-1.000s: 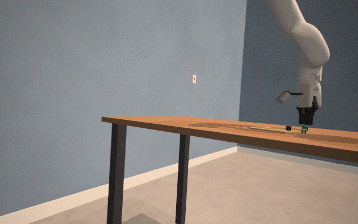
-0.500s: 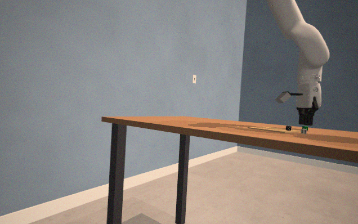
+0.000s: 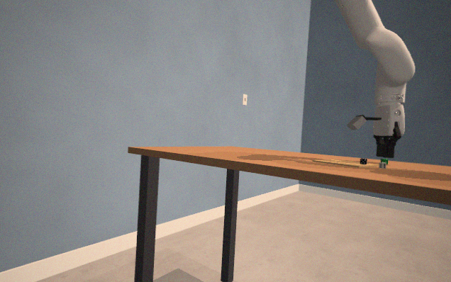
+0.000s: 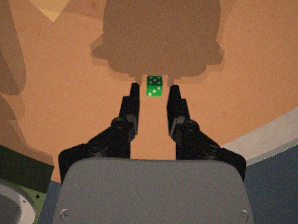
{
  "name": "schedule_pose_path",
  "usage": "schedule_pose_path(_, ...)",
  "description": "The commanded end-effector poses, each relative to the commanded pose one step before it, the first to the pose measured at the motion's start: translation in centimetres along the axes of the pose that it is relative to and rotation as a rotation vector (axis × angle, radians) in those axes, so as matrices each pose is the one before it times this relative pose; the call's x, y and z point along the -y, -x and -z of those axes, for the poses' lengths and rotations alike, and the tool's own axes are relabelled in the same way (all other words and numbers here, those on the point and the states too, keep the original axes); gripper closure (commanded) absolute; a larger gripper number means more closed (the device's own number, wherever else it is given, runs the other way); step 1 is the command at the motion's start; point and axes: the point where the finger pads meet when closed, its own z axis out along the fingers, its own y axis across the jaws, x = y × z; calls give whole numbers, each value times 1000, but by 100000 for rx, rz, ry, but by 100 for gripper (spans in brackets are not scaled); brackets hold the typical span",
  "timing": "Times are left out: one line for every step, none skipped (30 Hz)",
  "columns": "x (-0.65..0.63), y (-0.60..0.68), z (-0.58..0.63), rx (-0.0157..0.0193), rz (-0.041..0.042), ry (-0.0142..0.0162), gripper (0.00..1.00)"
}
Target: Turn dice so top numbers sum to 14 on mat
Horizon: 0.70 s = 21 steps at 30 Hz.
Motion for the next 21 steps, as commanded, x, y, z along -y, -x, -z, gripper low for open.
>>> schedule_pose_path(-29, -15, 16, -32, 14, 63, 69)
schedule_pose_path(0, 0, 0, 0, 0, 0, 69)
schedule_pose_path(0, 0, 0, 0, 0, 0, 69)
schedule_pose_path(0, 0, 0, 0, 0, 0, 69)
schedule_pose_path(0, 0, 0, 0, 0, 0, 69)
schedule_pose_path(0, 0, 0, 0, 0, 0, 69)
schedule_pose_path(0, 0, 0, 0, 0, 0, 69)
schedule_pose_path(0, 0, 0, 0, 0, 0, 69)
schedule_pose_path(0, 0, 0, 0, 0, 0, 69)
schedule_pose_path(0, 0, 0, 0, 0, 0, 69)
schedule_pose_path(0, 0, -1, 0, 0, 0, 69)
schedule_pose_path(0, 0, -4, 0, 0, 0, 69)
schedule_pose_path(0, 0, 0, 0, 0, 0, 69)
schedule_pose_path(0, 0, 0, 0, 0, 0, 69)
schedule_pose_path(0, 0, -11, 0, 0, 0, 69)
schedule_pose_path(0, 0, -20, -1, 0, 0, 69)
schedule_pose_path(0, 0, -30, -1, 0, -1, 69)
schedule_pose_path(0, 0, -41, -1, 0, -1, 69)
schedule_pose_path(0, 0, -53, -1, 0, -1, 69)
schedule_pose_path(0, 0, -65, 0, 0, 0, 69)
schedule_pose_path(0, 0, -76, 0, 0, 0, 69)
